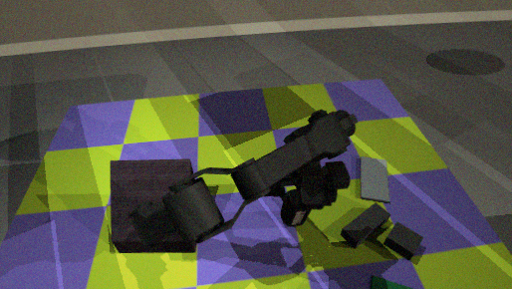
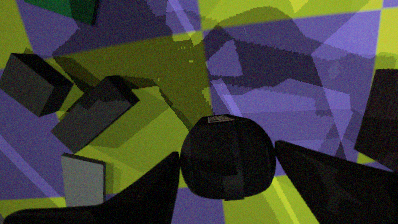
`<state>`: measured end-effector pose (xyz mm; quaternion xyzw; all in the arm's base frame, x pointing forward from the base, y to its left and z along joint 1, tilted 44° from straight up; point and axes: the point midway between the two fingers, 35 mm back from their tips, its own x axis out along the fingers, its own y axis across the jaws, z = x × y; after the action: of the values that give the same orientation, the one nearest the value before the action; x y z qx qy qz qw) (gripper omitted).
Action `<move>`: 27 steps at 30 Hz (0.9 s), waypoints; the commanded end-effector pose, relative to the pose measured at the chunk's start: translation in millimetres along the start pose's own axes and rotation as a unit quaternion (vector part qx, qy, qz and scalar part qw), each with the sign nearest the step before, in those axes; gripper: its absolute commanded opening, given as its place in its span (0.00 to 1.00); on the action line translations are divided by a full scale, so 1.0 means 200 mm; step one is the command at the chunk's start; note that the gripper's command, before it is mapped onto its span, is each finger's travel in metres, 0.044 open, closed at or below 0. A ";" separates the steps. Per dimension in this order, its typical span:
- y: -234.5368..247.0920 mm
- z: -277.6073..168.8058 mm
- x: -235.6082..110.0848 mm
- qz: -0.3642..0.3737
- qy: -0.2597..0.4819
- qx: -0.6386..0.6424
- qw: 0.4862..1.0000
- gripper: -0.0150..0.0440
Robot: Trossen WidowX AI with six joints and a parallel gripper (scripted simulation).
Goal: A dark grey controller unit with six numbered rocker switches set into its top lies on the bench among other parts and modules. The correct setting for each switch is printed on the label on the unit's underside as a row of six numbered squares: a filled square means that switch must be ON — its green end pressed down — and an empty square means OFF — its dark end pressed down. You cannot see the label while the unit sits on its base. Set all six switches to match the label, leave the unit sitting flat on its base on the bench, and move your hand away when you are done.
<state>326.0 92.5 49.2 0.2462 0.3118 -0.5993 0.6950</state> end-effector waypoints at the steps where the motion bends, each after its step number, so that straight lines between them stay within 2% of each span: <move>1: -0.01 0.03 0.02 -0.003 -0.004 -0.003 1.000 0.83; 27: 0.00 0.13 0.05 -0.003 -0.005 -0.003 1.000 0.83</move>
<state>329.6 73.3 60.1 0.2453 0.3110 -0.5998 0.6953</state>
